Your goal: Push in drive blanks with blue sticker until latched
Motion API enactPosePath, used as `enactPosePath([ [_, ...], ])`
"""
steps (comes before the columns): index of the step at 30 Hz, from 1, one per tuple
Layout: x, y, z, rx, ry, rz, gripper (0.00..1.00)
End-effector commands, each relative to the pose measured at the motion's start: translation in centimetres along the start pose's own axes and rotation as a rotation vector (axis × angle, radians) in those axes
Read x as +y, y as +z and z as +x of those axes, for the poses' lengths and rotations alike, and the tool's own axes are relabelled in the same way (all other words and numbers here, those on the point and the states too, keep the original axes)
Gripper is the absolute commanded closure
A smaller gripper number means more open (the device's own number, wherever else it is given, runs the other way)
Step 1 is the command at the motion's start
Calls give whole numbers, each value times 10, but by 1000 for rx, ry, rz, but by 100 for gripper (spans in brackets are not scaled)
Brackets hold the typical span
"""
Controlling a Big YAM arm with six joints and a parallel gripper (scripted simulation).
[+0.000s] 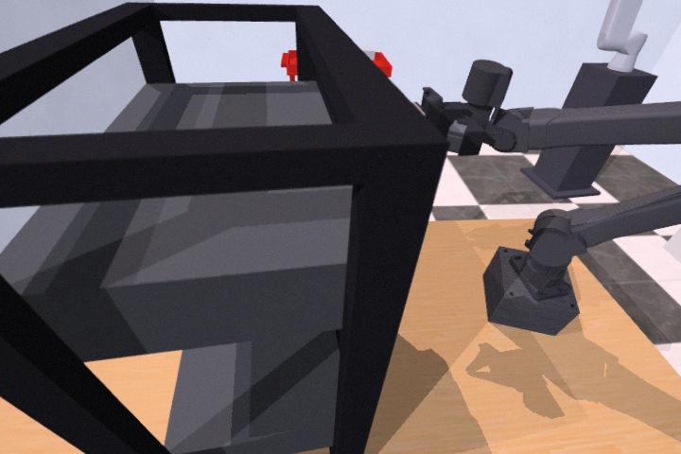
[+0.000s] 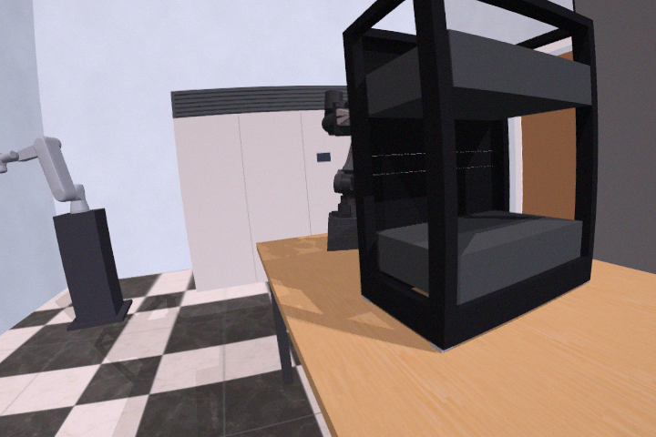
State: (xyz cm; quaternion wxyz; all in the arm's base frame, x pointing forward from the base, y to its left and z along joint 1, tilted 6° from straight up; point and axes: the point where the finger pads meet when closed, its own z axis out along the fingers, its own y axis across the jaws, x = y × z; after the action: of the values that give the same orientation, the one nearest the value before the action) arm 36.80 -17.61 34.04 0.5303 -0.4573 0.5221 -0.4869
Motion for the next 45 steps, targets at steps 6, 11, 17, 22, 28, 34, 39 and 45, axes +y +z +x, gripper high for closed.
enactPosePath([
  [6, -18, 2, -9, -13, -12, 22, 100],
  [11, -8, -3, -19, -10, -4, 4, 100],
  [17, -57, -10, -65, -16, -42, 52, 100],
  [22, -77, -21, -104, -17, -40, 64, 100],
  [28, -57, -20, -115, -11, -19, 17, 100],
  [34, -80, -25, -117, 1, -28, 54, 100],
  [39, -86, -1, -123, -18, -36, 78, 100],
  [45, -86, 31, -123, -18, -33, 78, 100],
])
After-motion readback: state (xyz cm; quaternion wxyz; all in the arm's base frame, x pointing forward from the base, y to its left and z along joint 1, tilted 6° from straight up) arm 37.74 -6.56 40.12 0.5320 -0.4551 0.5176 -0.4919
